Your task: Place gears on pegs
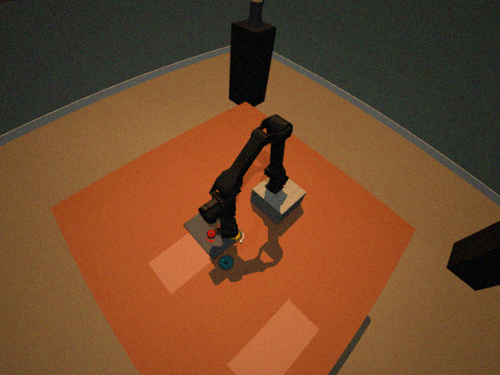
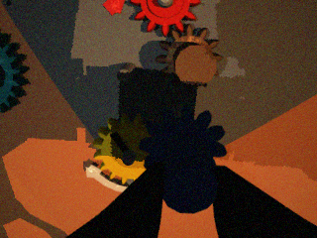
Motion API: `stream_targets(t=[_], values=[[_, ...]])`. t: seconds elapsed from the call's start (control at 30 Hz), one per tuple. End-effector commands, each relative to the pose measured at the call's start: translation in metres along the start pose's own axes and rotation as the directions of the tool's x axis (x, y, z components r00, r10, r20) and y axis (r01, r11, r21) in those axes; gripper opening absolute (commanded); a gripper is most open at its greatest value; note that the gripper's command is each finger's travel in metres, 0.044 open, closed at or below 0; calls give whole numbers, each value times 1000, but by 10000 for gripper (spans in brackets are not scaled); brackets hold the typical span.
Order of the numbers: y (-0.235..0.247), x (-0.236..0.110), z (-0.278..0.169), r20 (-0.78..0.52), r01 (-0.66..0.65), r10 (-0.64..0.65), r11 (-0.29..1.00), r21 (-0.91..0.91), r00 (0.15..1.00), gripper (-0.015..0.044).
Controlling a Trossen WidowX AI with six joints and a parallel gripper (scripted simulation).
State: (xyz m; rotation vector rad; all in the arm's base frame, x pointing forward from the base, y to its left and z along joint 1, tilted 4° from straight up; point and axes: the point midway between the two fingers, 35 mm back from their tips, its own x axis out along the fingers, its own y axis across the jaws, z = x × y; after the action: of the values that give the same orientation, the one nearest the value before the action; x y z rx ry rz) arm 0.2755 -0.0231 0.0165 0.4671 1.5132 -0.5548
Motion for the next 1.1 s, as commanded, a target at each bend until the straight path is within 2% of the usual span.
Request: stream_targets(t=[0.0,0.3,0.5,0.73,1.07], values=[[0,1,0,4,2,-2,1000,-18,1000,0],[0,13,0,3,3,-2,982,-189,1000,0],[-1,22,0,3,3,-2,976,-218,1000,0],[-1,30,1,3,3,-2,992,-129,1000,0],[-1,45,0,3,2,-2,991,135,1000,0]])
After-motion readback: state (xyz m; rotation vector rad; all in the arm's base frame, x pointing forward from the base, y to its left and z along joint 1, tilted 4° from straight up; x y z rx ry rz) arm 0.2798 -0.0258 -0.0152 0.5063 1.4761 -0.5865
